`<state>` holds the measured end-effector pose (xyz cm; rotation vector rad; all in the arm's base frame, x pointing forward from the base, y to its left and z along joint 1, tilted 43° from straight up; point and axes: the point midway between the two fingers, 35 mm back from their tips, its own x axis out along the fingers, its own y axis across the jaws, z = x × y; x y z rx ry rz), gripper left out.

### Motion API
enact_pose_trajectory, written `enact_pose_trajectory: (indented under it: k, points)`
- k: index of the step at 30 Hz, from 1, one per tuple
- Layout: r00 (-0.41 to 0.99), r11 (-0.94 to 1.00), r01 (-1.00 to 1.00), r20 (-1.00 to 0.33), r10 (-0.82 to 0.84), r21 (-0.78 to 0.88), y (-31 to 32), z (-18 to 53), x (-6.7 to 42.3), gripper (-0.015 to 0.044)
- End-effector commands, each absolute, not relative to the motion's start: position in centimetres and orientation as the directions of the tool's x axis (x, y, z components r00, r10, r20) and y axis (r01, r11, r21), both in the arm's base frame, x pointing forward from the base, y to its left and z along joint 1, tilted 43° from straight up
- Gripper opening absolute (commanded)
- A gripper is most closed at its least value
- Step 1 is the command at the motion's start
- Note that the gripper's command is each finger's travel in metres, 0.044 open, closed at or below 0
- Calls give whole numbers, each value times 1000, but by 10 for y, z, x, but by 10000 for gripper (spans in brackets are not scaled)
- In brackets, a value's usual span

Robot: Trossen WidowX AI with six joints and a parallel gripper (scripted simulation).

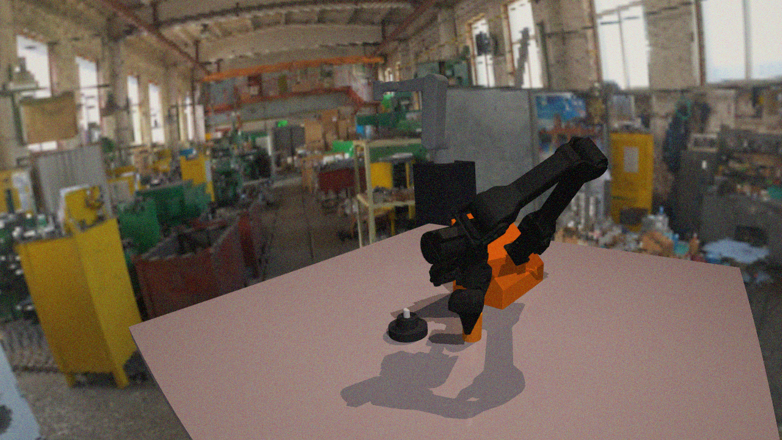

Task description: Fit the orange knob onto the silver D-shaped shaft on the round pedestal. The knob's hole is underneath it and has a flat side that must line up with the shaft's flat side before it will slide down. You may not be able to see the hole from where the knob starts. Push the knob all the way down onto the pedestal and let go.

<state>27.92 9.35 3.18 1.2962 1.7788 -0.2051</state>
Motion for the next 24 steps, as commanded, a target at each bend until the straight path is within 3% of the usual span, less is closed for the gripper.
enact_pose_trajectory:
  k: [1,14,24]
  points:
    - [-59,436,833,-729,682,341,100,23,276,440]
    - [-59,435,833,-727,684,342,112,11,273,440]
    - [-59,435,833,-727,684,342,112,11,273,177]
